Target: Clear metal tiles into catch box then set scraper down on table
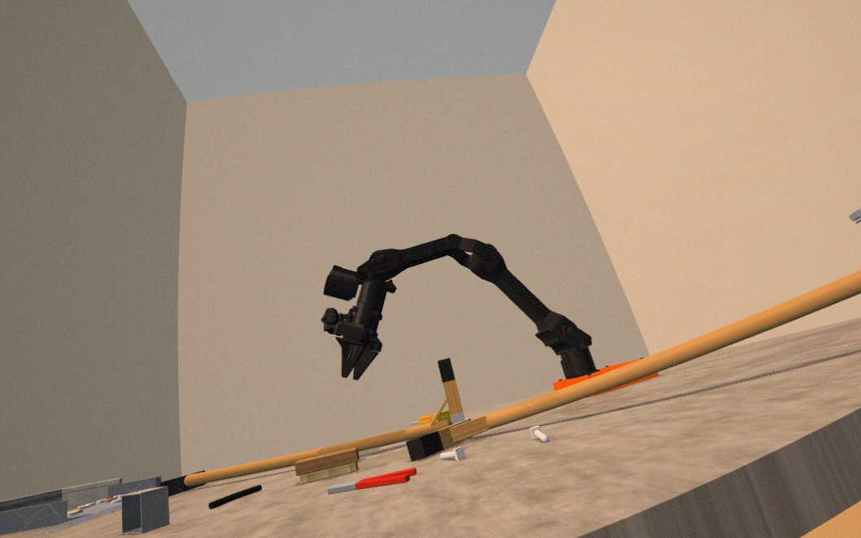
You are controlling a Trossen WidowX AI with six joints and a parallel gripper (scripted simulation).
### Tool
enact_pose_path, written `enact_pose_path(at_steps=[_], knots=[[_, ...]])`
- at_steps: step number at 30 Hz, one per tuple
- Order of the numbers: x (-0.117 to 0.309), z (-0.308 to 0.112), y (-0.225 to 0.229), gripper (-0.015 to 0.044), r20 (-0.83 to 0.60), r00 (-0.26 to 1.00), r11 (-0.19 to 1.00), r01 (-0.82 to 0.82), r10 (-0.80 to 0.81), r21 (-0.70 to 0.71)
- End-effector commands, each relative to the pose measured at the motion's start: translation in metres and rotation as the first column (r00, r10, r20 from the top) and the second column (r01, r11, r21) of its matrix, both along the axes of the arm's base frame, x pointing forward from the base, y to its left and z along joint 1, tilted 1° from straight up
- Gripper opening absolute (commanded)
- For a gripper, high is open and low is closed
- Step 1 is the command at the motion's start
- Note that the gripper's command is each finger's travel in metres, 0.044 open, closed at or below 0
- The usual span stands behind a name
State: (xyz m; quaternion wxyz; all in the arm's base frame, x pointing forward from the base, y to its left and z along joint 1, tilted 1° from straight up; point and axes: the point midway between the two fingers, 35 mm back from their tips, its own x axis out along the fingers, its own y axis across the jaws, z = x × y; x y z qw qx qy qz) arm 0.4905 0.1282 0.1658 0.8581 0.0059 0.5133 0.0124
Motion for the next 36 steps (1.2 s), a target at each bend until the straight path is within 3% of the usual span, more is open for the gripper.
enact_pose_path(at_steps=[1, 36], knots=[[-0.013, 0.003, 0.002, 0.0440, 0.002, 1.000, 1.000, 0.004, -0.004, -0.006], [-0.113, 0.038, 0.008, 0.0440, 0.087, 0.996, 1.000, 0.004, -0.003, -0.015]])
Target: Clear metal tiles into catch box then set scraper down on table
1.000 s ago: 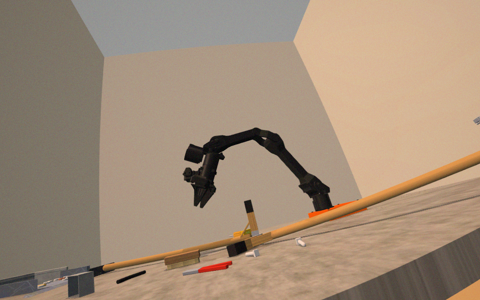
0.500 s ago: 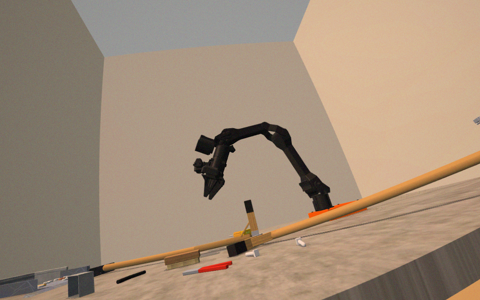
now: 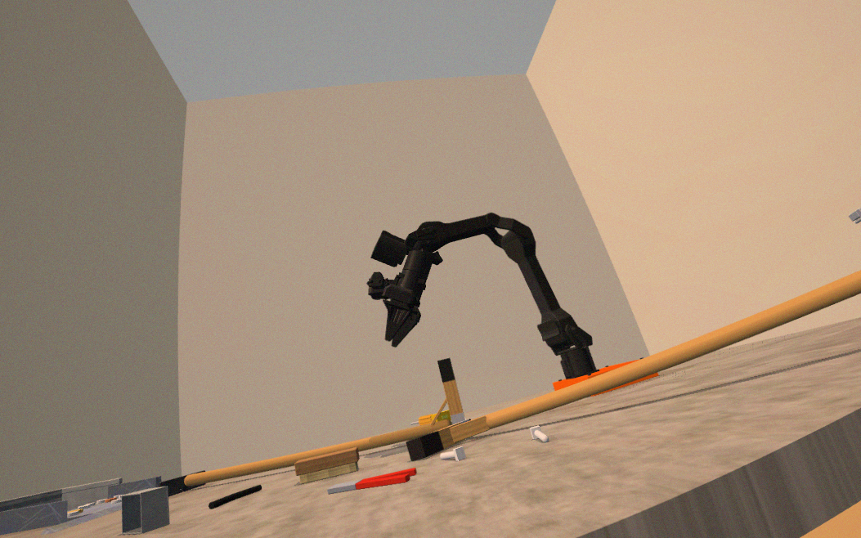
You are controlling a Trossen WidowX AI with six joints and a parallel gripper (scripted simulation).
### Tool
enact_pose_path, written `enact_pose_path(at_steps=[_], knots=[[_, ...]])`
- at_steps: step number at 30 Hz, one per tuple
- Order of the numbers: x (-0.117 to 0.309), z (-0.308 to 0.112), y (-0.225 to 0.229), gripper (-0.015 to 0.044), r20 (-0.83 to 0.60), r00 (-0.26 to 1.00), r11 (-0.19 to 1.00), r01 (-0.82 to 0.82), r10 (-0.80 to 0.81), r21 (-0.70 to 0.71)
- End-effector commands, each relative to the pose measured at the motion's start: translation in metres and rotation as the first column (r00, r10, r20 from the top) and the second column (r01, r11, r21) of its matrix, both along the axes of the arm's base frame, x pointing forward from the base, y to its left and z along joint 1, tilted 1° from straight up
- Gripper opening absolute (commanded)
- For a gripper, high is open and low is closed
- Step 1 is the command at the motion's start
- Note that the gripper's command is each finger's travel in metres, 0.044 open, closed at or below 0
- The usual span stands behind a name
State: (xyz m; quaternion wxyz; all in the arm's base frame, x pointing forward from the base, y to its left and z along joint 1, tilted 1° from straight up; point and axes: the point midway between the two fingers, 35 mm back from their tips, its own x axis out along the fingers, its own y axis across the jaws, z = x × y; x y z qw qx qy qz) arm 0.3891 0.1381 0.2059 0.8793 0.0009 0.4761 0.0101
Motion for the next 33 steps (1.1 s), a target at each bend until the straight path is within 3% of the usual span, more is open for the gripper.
enact_pose_path(at_steps=[1, 33], knots=[[-0.014, -0.002, -0.002, 0.0440, 0.004, 1.000, 1.000, 0.004, -0.004, -0.004], [-0.102, -0.010, -0.018, 0.0440, 0.085, 0.996, 1.000, 0.004, -0.005, 0.006]])
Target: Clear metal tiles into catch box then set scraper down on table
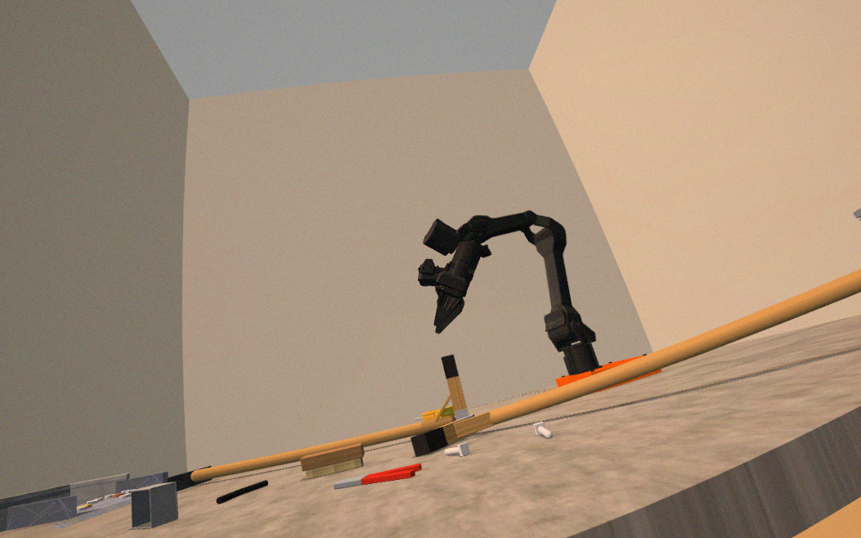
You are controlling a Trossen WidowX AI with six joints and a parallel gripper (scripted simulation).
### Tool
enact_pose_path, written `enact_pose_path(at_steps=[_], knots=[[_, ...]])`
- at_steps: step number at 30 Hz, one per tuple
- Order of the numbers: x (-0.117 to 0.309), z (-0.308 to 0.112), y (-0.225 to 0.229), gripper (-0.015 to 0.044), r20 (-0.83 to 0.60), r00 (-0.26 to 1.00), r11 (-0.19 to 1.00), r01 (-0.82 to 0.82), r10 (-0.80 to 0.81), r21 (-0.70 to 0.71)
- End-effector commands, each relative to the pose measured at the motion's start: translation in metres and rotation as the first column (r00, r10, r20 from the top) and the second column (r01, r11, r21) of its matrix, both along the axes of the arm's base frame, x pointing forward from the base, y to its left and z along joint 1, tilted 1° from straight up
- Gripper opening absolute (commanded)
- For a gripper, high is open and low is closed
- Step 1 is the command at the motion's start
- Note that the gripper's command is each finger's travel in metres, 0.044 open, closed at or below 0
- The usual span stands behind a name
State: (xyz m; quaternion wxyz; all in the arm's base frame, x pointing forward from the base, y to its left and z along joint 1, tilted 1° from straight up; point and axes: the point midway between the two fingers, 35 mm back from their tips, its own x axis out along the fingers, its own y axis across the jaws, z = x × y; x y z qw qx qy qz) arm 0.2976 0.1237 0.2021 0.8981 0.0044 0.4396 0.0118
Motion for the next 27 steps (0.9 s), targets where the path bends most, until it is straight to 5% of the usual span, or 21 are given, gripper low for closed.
enact_pose_path(at_steps=[1, 27], knots=[[-0.013, -0.007, -0.004, 0.0440, 0.005, 1.000, 1.000, 0.004, -0.004, -0.002], [-0.035, -0.055, -0.009, 0.0440, 0.030, 1.000, 1.000, 0.004, -0.004, 0.005]])
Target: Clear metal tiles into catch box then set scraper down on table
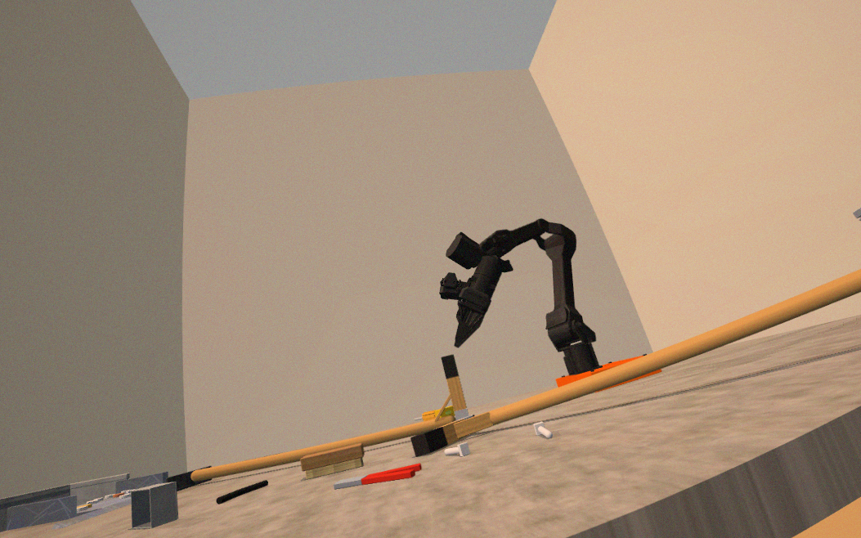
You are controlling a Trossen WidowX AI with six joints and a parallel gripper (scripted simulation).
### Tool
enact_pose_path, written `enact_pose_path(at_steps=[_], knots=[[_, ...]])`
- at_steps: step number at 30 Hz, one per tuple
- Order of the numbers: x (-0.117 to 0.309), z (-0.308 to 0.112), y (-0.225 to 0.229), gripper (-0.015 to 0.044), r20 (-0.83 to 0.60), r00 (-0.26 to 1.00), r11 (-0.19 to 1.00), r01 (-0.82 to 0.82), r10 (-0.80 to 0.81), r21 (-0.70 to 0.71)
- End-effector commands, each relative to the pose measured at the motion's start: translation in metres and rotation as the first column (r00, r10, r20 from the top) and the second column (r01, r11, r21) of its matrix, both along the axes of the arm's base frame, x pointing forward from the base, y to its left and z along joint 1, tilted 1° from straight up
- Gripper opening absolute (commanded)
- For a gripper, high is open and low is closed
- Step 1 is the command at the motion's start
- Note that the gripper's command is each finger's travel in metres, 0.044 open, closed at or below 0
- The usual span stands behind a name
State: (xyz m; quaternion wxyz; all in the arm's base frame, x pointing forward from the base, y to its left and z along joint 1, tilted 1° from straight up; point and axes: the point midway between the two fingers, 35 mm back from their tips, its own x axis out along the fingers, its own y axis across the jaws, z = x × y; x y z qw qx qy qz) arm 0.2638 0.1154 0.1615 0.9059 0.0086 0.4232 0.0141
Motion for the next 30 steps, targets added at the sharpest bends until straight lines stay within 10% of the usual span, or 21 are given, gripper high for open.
enact_pose_path(at_steps=[1, 30], knots=[[-0.002, -0.015, -0.001, 0.0440, -0.006, 1.000, 1.000, 0.004, -0.004, -0.005], [0.024, -0.044, 0.003, 0.0440, -0.005, 1.000, 1.000, 0.005, -0.005, -0.005]])
